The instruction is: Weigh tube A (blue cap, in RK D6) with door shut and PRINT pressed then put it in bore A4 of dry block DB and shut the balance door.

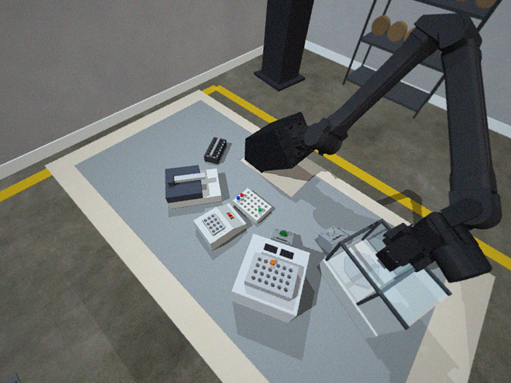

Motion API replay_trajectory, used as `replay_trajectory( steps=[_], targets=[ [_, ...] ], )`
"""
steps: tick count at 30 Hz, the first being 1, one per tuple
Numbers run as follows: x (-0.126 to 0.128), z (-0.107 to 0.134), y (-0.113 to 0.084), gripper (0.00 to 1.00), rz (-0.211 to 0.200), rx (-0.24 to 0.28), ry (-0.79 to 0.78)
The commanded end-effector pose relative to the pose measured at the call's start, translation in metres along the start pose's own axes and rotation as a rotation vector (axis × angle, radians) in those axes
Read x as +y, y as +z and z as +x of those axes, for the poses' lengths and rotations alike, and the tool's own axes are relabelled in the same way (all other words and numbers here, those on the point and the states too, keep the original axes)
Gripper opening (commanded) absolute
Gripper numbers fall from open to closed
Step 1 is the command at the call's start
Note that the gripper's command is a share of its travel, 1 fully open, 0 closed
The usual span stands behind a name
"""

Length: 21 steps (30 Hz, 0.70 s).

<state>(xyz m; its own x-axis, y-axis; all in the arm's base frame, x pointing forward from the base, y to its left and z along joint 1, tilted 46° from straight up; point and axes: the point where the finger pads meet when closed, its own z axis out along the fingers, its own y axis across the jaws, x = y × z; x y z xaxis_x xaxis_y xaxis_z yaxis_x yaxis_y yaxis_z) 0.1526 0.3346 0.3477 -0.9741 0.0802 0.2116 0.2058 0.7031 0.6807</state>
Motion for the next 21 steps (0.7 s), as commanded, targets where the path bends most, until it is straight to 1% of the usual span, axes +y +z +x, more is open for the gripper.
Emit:
replay_trajectory(
  steps=[1,12,21],
  targets=[
    [0.027,0.002,-0.008,0.06,-0.035,-0.009,-0.017],
    [0.033,0.004,-0.008,0.06,-0.021,-0.004,-0.008],
    [0.041,0.004,-0.008,0.06,-0.022,-0.004,-0.008]
  ],
)
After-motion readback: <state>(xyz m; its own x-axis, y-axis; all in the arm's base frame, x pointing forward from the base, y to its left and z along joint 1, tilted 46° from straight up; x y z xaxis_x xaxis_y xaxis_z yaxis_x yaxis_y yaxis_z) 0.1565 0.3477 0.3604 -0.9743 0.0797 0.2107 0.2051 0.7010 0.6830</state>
